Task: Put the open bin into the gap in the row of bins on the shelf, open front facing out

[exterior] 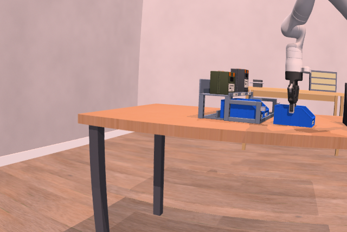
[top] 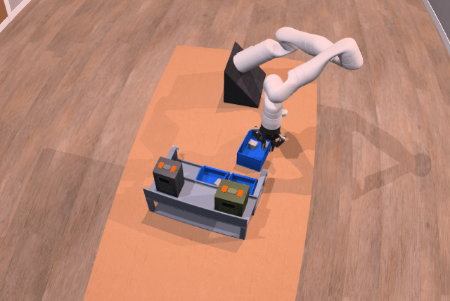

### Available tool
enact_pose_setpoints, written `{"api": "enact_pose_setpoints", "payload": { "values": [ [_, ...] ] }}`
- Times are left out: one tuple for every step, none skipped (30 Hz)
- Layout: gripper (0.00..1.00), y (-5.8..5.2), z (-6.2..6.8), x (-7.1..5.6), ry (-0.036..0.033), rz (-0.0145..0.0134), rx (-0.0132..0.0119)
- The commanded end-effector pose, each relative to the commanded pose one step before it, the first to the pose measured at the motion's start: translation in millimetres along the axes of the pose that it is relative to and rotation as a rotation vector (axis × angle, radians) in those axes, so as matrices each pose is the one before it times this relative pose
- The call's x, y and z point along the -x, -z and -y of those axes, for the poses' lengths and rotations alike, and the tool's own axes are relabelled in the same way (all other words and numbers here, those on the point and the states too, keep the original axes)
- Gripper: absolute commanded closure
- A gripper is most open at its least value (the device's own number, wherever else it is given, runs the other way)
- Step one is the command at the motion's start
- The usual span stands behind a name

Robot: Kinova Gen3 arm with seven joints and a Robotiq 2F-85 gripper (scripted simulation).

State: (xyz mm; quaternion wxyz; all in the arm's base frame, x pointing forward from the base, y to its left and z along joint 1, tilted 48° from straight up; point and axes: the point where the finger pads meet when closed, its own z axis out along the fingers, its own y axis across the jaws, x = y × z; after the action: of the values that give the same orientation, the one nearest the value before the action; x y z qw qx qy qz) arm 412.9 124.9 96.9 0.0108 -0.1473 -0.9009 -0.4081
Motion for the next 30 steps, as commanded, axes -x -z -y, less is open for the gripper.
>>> {"api": "enact_pose_setpoints", "payload": {
  "values": [
    [0.65, 0.68, 0.05, 0.52, -0.00006, 0.00176, 0.00010],
    [0.65, 0.16, 0.00, 0.00, 0.00000, -0.00001, 0.00000],
    [0.65, 0.16, 0.00, 0.00, 0.00000, 0.00000, 0.00000],
    [0.65, 0.16, 0.00, 0.00, 0.00000, 0.00000, 0.00000],
    [0.65, 0.16, 0.00, 0.00, 0.00000, 0.00000, 0.00000],
    [0.65, 0.16, 0.00, 0.00, 0.00000, 0.00000, 0.00000],
    [0.65, 0.00, 0.00, 0.00, 0.00000, 0.00000, 0.00000],
    [0.65, 0.00, 0.00, 0.00, 0.00000, 0.00000, 0.00000],
    [0.65, 0.00, 0.00, 0.00, 0.00000, 0.00000, 0.00000],
    [0.65, 0.00, 0.00, 0.00, 0.00000, 0.00000, 0.00000],
    [0.65, 0.00, 0.00, 0.00, 0.00000, 0.00000, 0.00000],
    [0.65, 0.00, 0.00, 0.00, 0.00000, 0.00000, 0.00000],
    [0.65, 0.00, 0.00, 0.00, 0.00000, 0.00000, 0.00000],
    [0.65, 0.00, 0.00, 0.00, 0.00000, 0.00000, 0.00000],
    [0.65, 0.00, 0.00, 0.00, 0.00000, 0.00000, 0.00000],
    [0.65, 0.00, 0.00, 0.00, 0.00000, 0.00000, 0.00000],
    [0.65, 0.00, 0.00, 0.00, 0.00000, 0.00000, 0.00000],
    [0.65, 0.00, 0.00, 0.00, 0.00000, 0.00000, 0.00000],
    [0.90, 0.00, 0.00, 0.00, 0.00000, 0.00000, 0.00000],
    [0.90, 0.00, 0.00, 0.00, 0.00000, 0.00000, 0.00000],
    [0.90, 0.00, 0.00, 0.00, 0.00000, 0.00000, 0.00000],
    [0.90, 0.00, 0.00, 0.00, 0.00000, 0.00000, 0.00000],
    [0.90, 0.00, 0.00, 0.00, 0.00000, 0.00000, 0.00000],
    [0.90, 0.00, 0.00, 0.00, 0.00000, 0.00000, 0.00000],
    [0.90, 0.00, 0.00, 0.00, 0.00000, 0.00000, 0.00000],
    [0.90, 0.00, 0.00, 0.00, 0.00000, 0.00000, 0.00000],
    [0.90, 0.00, 0.00, 0.00, 0.00000, 0.00000, 0.00000],
    [0.90, 0.00, 0.00, 0.00, 0.00000, 0.00000, 0.00000],
    [0.90, 0.00, 0.00, 0.00, 0.00000, 0.00000, 0.00000],
    [0.90, 0.00, 0.00, 0.00, 0.00000, 0.00000, 0.00000]
  ]
}}
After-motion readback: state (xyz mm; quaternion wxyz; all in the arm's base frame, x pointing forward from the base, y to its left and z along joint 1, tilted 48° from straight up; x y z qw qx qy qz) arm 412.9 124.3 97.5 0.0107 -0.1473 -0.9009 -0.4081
